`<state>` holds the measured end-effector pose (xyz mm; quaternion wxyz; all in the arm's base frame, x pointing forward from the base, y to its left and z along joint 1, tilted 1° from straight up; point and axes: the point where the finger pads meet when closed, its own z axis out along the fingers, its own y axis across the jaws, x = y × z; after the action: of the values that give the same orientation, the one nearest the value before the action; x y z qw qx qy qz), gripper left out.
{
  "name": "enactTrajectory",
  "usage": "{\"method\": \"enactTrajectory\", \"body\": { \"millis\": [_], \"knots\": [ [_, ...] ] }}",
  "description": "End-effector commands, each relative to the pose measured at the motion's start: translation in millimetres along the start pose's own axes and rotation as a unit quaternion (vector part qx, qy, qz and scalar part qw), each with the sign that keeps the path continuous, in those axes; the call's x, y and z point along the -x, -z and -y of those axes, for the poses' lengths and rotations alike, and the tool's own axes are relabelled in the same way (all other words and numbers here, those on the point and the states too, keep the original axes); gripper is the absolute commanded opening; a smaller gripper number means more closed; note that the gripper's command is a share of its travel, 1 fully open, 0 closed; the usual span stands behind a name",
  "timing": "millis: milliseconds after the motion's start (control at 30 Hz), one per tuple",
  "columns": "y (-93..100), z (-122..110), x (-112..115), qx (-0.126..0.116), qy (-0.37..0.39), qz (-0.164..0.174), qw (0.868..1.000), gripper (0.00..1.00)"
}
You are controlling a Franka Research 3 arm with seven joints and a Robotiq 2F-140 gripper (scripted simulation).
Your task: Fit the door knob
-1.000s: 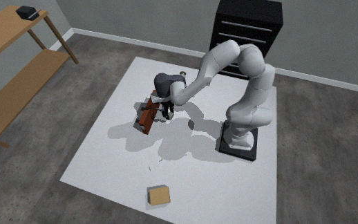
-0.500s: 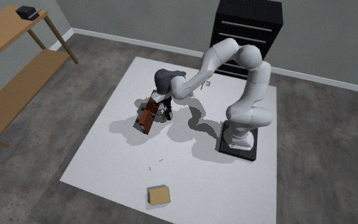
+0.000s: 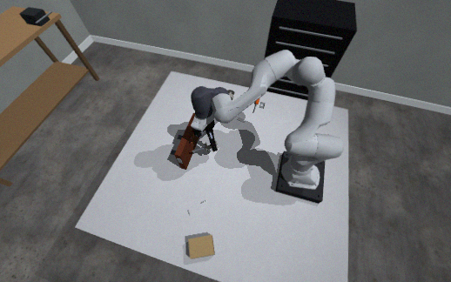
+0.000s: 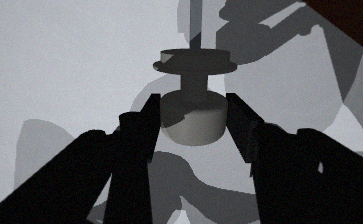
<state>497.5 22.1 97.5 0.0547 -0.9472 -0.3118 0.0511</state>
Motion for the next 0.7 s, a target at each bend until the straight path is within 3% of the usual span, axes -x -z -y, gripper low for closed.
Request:
{"method": "enactTrajectory", "body": {
  "millis": [0, 167, 333, 500, 667],
  "knots": [
    [0.4, -2.2, 6.6, -0.001, 0.078, 0.016, 0.997, 0.42],
    [0.4, -2.2, 6.8, 0.002, 0.064, 0.016, 0.998, 0.42],
    [0.1, -1.9, 8.0, 0.018, -0.031, 0.014, 0.999, 0.42],
    [-0.1, -1.0, 9.3, 0.038, -0.153, 0.007, 0.988, 0.42],
    [-0.1, -0.5, 9.7, 0.045, -0.201, 0.002, 0.979, 0.42]
  ]
}}
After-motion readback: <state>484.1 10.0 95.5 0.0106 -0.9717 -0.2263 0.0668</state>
